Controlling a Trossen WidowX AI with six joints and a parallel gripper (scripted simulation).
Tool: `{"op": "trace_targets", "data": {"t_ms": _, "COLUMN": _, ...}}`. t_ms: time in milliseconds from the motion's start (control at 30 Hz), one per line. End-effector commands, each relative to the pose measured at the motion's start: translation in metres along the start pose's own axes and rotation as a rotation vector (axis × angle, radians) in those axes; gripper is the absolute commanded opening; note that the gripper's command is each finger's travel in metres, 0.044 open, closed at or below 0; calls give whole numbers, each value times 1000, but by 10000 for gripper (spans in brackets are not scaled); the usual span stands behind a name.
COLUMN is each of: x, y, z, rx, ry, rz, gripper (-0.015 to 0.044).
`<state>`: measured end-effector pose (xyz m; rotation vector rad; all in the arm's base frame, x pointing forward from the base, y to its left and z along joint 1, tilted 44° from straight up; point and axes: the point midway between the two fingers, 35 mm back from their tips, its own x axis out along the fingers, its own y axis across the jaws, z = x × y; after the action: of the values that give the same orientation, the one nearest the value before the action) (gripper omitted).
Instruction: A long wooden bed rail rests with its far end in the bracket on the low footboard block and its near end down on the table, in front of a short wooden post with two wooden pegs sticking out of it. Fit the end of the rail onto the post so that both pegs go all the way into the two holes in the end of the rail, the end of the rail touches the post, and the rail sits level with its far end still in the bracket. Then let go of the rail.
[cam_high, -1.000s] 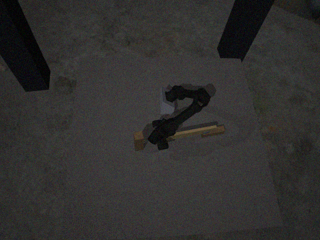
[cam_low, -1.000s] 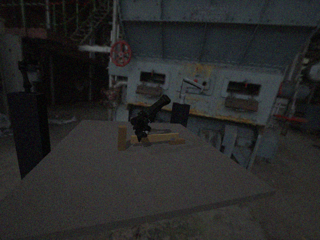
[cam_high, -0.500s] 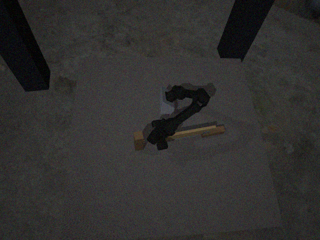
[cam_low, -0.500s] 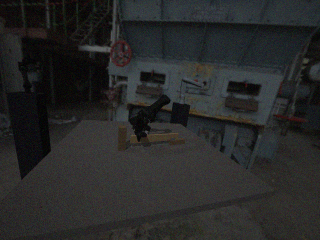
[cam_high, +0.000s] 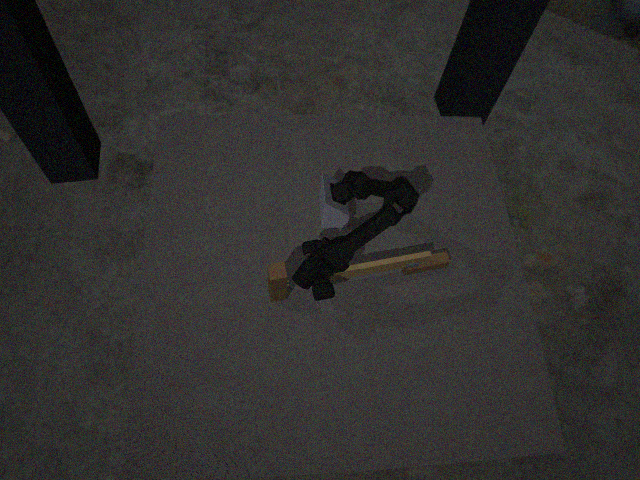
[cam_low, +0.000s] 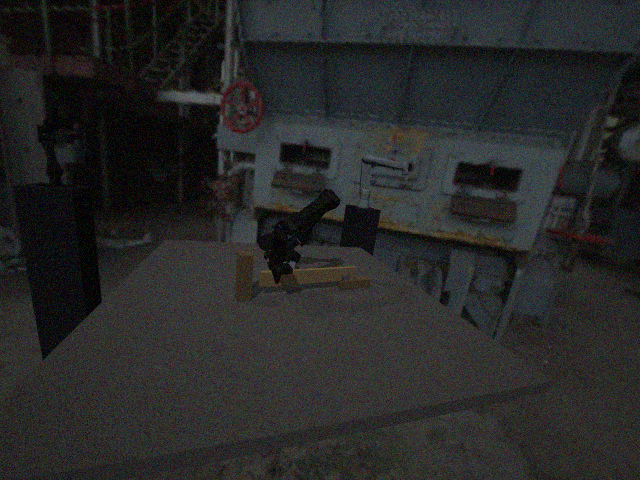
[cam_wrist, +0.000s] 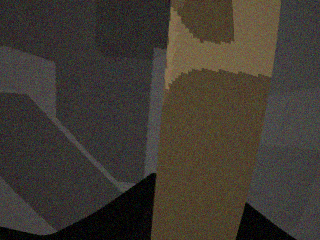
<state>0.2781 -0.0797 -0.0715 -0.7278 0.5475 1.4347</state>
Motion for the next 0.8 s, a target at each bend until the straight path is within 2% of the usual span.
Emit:
{"op": "trace_targets", "data": {"t_ms": 0, "x": -3, "y": -1, "z": -5, "rx": 0, "ry": 8, "rz": -12, "gripper": 0}}
{"op": "trace_targets", "data": {"t_ms": 767, "x": -3, "y": -1, "z": -9, "rx": 0, "ry": 8, "rz": -12, "gripper": 0}}
